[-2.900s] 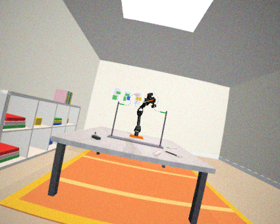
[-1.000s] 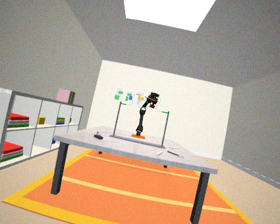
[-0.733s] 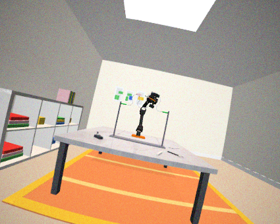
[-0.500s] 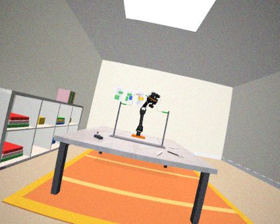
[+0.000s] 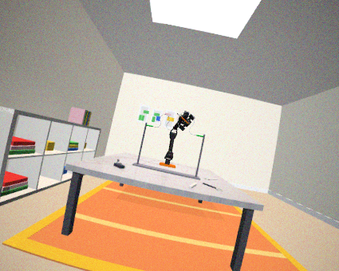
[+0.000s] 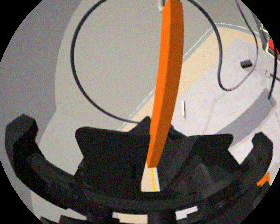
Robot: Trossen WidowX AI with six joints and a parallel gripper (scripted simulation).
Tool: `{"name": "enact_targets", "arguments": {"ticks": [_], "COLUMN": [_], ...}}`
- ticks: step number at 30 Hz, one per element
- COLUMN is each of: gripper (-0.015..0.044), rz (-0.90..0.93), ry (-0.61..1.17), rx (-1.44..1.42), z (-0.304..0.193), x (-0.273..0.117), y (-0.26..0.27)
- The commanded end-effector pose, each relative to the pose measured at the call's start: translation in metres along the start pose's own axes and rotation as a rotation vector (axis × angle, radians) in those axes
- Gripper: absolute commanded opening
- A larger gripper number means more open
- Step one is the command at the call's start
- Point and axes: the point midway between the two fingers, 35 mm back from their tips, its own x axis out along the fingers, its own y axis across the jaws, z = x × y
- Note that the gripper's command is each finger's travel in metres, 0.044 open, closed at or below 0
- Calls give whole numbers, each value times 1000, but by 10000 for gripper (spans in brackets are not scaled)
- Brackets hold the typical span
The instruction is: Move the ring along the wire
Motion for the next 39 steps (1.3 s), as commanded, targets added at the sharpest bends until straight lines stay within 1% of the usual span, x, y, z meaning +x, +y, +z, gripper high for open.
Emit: {"name": "enact_targets", "arguments": {"ticks": [1, 39], "gripper": [-150, -150], "rz": [-24, -223], "ry": [-5, -60], "rx": [-45, -471], "z": [0, 5], "x": [3, 3], "y": [-2, -19]}}
